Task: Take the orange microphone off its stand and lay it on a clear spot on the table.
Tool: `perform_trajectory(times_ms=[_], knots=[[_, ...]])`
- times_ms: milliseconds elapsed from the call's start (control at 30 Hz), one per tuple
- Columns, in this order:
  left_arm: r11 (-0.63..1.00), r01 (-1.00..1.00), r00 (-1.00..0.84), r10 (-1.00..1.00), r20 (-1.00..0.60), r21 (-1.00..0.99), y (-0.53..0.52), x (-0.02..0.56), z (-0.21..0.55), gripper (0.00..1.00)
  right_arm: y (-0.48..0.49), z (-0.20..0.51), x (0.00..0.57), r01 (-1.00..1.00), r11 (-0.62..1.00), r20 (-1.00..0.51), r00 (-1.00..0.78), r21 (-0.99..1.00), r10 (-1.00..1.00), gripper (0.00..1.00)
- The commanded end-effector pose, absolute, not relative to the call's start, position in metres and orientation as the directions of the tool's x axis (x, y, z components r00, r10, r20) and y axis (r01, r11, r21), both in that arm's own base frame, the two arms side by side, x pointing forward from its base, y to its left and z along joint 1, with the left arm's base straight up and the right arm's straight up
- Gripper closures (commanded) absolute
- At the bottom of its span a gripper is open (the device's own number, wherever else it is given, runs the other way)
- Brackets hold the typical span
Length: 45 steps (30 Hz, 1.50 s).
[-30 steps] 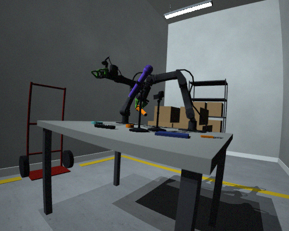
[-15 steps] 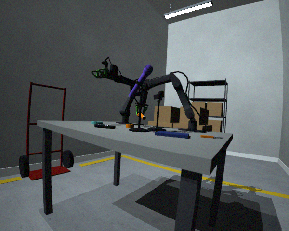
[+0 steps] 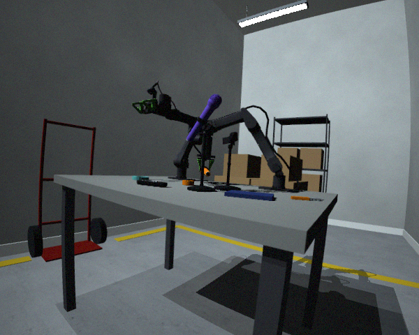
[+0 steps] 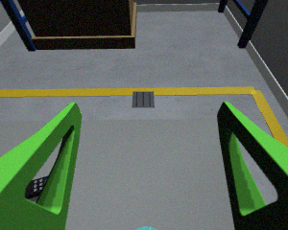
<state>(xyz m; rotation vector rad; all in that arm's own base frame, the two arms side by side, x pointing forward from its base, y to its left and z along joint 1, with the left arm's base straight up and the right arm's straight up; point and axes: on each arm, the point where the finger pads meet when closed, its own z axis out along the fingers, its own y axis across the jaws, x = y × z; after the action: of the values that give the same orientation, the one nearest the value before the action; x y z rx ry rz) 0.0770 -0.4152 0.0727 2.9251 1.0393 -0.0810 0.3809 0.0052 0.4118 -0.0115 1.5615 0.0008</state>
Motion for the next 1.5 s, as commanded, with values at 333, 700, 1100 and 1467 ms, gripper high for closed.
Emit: perform_trajectory(times_ms=[333, 700, 1100, 1467], knots=[[-0.775, 0.631, 0.775, 0.628, -0.069, 0.039, -0.416, 0.073, 0.073, 1.00, 0.002, 0.417, 0.377, 0.004, 1.000, -1.000, 0.026, -0.013, -0.013, 0.02], [-0.766, 0.642, 0.766, 0.641, -0.052, 0.020, -0.415, 0.080, 0.049, 1.00, 0.002, 0.417, 0.377, 0.004, 1.000, -1.000, 0.026, -0.013, -0.013, 0.02], [-0.776, 0.631, 0.776, 0.630, -0.044, 0.008, -0.413, 0.077, 0.030, 1.00, 0.002, 0.417, 0.377, 0.004, 1.000, -1.000, 0.026, -0.013, -0.013, 0.02], [-0.777, 0.629, 0.777, 0.627, -0.054, 0.029, -0.417, 0.076, 0.036, 1.00, 0.002, 0.417, 0.377, 0.004, 1.000, -1.000, 0.026, -0.013, -0.013, 0.02]])
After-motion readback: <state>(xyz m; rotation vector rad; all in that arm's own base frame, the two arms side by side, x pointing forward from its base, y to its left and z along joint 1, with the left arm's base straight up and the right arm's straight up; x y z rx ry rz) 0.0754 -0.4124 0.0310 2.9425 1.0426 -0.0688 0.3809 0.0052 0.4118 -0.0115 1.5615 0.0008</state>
